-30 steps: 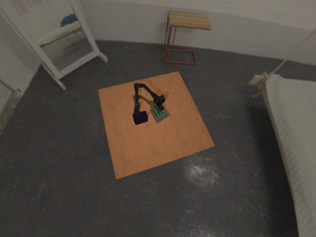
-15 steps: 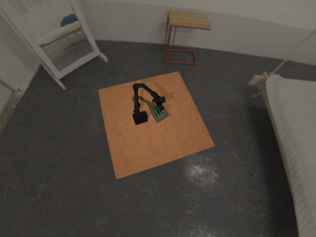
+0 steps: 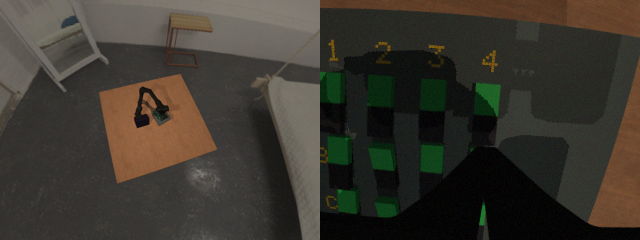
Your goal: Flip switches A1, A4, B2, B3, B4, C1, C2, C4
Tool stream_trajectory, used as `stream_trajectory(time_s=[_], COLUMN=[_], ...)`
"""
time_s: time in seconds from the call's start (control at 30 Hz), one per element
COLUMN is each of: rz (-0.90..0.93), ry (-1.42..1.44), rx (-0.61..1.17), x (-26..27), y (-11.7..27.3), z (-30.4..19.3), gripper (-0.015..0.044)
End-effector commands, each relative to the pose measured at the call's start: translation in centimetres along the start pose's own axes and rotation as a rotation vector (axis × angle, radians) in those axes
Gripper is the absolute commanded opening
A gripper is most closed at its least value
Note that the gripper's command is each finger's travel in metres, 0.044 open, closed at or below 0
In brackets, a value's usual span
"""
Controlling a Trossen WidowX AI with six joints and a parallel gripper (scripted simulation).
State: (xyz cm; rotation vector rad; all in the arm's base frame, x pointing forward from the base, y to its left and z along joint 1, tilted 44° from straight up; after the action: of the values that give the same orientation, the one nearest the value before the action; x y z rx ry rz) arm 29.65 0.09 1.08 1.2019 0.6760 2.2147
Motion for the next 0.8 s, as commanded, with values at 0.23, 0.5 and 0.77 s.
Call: stream_trajectory(time_s=[0.23,0.5,0.77], rz=[0.008,0.008,0.008], ry=[-0.014,-0.014,-0.014], rx=[0.000,0.000,0.000], x=[0.0,0.0,0.0], y=[-1.6,-2.1,-3.0], z=[-0.4,-0.4,-0.5], gripper=[0.0000,0.0000,0.0000])
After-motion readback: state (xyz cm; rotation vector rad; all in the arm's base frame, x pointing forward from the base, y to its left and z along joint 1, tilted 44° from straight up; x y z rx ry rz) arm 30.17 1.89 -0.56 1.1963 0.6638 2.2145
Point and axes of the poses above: the point midway between the two fingers, 35 mm back from their tips, its own y axis back along the fingers, its own x axis across the jaws, z = x × y, the point moved 4 cm from there along y, back along the fingers, and after that the axes turned 10 degrees about y, right-handed, at the moved point
